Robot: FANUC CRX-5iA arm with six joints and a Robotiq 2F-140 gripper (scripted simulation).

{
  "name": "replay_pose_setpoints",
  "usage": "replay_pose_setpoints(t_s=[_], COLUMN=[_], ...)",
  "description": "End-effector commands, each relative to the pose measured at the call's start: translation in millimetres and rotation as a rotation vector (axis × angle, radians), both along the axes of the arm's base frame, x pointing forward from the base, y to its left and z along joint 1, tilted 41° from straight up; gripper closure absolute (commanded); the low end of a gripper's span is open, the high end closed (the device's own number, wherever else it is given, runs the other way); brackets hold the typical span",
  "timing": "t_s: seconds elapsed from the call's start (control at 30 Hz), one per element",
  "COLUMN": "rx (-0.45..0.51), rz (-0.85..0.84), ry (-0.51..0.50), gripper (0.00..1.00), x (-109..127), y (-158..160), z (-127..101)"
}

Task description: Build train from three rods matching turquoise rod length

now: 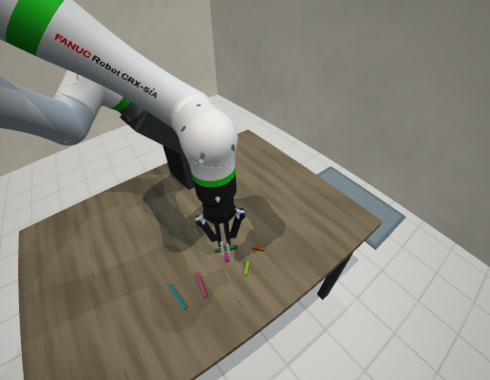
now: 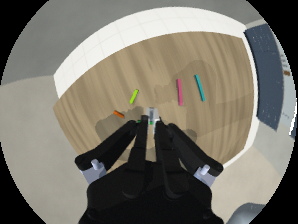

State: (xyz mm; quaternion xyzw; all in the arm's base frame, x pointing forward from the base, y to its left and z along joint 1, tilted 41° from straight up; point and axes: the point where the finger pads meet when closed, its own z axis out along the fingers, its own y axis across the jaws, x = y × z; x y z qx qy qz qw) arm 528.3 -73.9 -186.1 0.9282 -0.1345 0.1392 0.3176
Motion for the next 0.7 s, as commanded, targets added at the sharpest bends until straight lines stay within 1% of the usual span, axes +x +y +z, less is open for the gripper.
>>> replay_pose_setpoints(t_s=[0.0,0.37,0.5,0.67], rx=[0.0,0.0,0.0,0.0], rz=[0.0,0.0,0.0,0.0], ry=[0.0,0.0,0.0,0.0], gripper=[0.97,0.97,0.97,0.97], x=[0.1,1.0,2.8,6.2], y=[0.3,-2.8,-9.1,-21.3], z=[0.0,-3.7,-11.3,-26.0])
